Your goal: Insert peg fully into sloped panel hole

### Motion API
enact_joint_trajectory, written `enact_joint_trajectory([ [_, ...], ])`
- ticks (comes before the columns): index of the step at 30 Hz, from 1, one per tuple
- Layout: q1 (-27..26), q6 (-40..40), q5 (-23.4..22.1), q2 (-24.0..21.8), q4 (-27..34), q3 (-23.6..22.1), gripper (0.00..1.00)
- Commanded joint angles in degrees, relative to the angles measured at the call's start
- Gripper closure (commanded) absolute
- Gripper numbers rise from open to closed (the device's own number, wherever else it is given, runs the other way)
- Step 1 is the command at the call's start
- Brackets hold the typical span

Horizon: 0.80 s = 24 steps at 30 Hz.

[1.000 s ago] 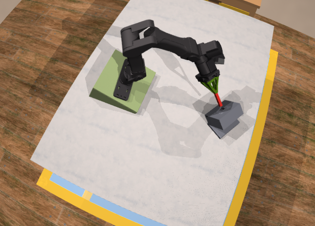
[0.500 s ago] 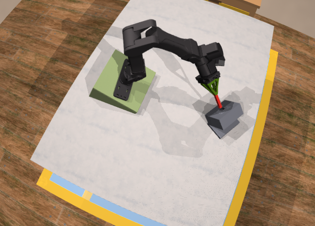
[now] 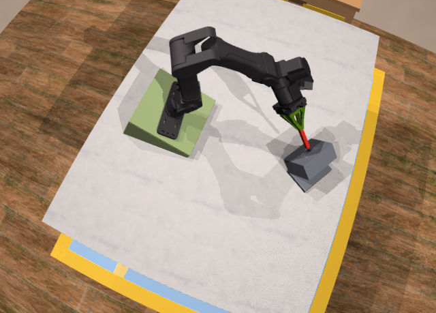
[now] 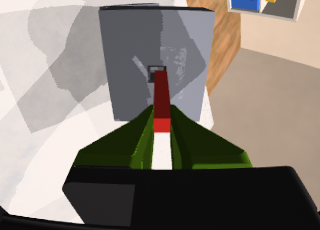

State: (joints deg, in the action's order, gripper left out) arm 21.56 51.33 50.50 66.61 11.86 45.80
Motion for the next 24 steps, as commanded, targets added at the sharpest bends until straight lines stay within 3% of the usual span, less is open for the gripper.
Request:
enact_joint_trajectory([
  [1,0.85,-0.92,0.79,-0.61,0.64,0.52,1.00],
  [15,2.48,-2.30,2.18,-3.08,2.24,-1.46,1.00],
  [24,1.05,-1.18,1.00,-2.49,-0.07,-2.32,1.00],
])
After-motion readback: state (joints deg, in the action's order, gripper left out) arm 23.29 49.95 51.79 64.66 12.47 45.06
